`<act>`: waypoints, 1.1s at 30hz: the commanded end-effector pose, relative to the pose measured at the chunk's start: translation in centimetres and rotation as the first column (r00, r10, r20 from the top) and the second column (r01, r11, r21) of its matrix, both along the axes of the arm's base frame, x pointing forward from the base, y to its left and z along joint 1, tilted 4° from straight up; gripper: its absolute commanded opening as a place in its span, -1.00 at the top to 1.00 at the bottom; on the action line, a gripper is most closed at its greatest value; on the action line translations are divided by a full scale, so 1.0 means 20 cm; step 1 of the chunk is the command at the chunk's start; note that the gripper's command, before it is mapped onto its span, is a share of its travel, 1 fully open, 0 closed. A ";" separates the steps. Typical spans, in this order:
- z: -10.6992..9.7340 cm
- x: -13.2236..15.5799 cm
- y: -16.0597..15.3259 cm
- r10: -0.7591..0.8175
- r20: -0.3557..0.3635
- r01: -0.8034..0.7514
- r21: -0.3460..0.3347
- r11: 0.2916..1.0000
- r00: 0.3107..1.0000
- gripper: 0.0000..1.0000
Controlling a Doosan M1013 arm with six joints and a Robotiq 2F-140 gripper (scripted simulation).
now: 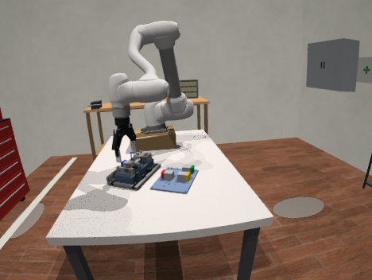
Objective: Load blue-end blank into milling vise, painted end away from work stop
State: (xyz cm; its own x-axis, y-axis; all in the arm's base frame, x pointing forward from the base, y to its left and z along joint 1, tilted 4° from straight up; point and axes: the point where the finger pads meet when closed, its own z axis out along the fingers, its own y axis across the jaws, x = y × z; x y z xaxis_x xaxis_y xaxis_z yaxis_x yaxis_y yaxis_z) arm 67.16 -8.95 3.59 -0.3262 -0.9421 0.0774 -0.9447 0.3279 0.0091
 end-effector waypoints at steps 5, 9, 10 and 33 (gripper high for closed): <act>0.01 0.00 0.00 0.000 0.000 0.000 0.000 1.000 1.000 -1.00; 0.01 0.00 0.00 0.000 0.000 0.000 0.000 1.000 1.000 -1.00; 0.01 0.00 0.00 0.000 0.000 0.000 0.000 1.000 1.000 -1.00; 0.02 0.00 0.00 0.000 0.000 0.000 0.000 1.000 1.000 -1.00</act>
